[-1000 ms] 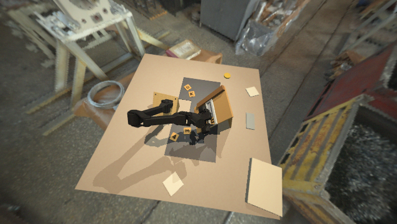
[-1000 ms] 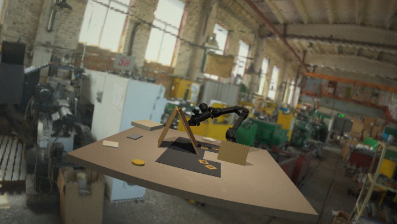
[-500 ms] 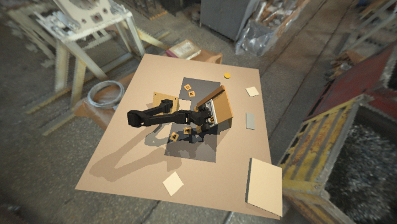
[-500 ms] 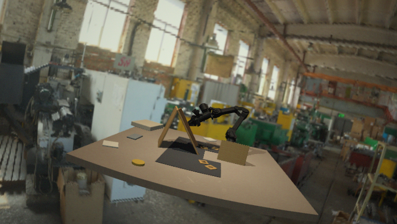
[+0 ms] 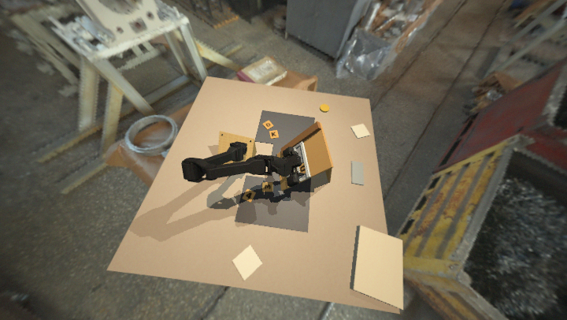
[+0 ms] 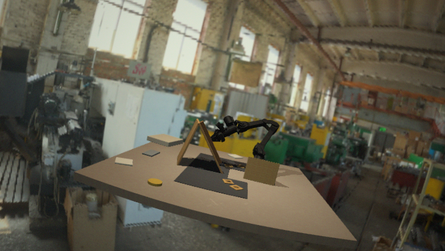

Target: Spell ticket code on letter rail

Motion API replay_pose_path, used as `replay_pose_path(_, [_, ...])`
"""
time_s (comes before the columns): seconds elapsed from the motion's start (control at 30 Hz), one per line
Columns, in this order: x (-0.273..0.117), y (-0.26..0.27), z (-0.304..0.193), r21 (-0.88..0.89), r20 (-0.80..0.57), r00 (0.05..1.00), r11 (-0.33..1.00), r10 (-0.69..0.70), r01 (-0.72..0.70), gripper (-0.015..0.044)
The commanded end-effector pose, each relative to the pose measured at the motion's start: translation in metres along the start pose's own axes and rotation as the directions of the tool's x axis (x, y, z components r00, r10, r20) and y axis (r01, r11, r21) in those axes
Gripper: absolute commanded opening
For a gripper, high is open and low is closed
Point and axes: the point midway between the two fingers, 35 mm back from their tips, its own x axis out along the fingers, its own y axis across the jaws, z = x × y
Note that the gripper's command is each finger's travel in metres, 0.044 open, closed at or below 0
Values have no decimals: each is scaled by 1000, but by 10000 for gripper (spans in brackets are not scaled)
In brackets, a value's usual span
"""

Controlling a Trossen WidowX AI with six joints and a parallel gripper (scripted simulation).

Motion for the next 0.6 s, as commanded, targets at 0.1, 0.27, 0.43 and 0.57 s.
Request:
replay_pose_path(0.1, [0, 6, -2, 2, -5, 1000, 1000, 1, -1, 0])
replay_pose_path(0.27, [0, 10, -2, 2, -5, 1000, 1000, 1, -1, 0])
replay_pose_path(0.43, [1, 14, -2, 2, -6, 1000, 1000, 1, -1, 0])
replay_pose_path(0.57, [1, 16, -2, 2, -6, 1000, 1000, 1, -1, 0])
